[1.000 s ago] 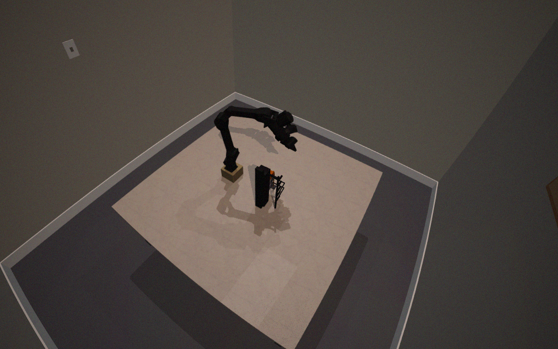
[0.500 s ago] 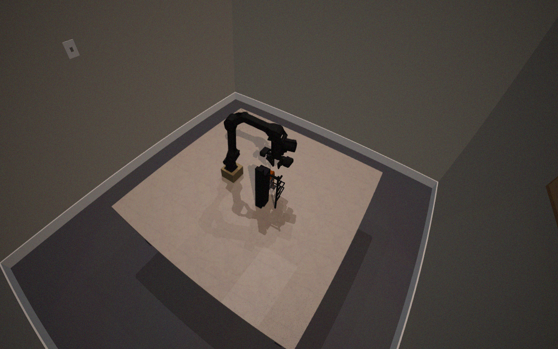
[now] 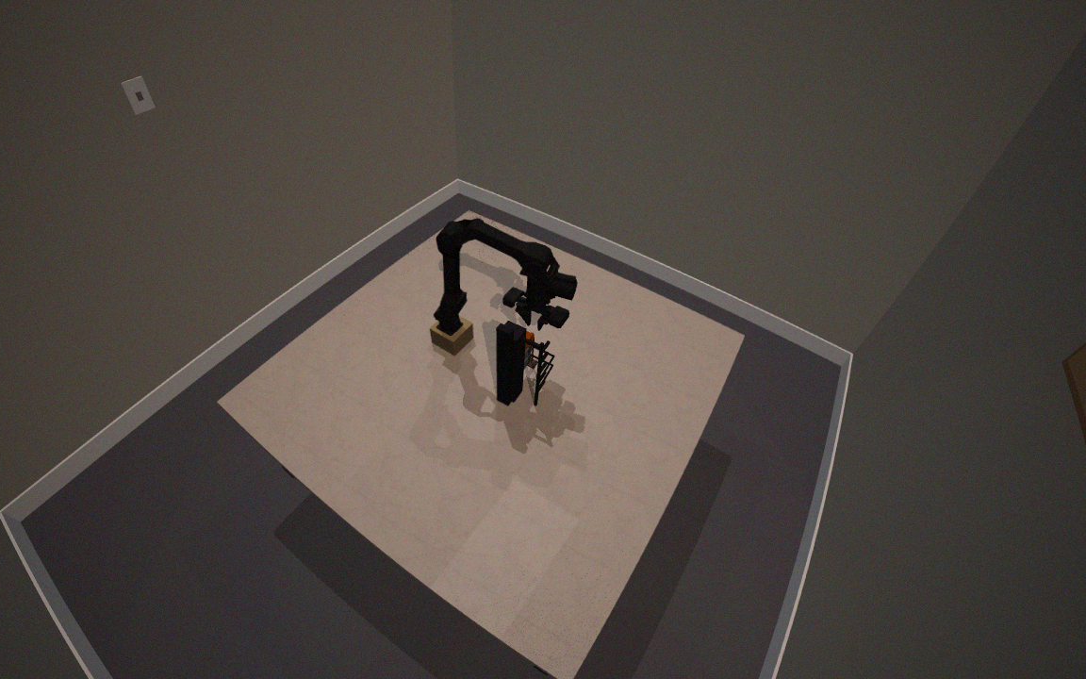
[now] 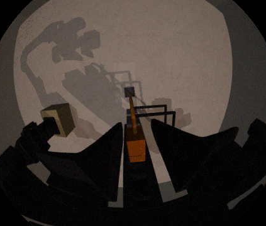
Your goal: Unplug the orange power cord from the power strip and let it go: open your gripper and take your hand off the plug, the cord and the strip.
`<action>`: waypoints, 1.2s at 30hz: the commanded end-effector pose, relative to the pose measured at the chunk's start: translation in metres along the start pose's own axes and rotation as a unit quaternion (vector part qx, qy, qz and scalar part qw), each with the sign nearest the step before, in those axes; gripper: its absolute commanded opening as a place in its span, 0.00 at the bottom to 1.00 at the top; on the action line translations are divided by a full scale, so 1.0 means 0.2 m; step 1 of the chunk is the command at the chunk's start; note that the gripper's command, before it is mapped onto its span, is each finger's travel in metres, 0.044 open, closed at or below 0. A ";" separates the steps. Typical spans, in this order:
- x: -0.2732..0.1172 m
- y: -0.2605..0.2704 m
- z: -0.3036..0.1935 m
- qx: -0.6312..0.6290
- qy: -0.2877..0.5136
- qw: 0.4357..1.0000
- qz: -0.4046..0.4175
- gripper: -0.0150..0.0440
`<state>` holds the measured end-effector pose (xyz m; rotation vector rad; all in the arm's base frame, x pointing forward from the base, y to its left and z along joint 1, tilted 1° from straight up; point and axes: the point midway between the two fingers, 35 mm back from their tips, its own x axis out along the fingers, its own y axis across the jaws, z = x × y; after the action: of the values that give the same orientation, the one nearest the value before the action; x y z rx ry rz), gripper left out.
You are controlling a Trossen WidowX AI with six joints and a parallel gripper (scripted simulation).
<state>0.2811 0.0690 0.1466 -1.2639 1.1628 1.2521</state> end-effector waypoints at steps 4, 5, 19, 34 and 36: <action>0.00 0.00 -0.06 -0.001 0.001 1.000 0.002 0.53; 0.00 0.00 -0.07 -0.001 0.002 1.000 0.002 0.53; 0.00 0.01 -0.18 -0.001 0.003 1.000 0.002 0.53; 0.06 0.01 -0.18 -0.001 0.003 1.000 0.002 0.53; 0.06 0.01 -0.18 -0.001 0.003 1.000 0.002 0.53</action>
<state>0.2821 0.0330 0.1378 -1.2620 1.1670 1.2505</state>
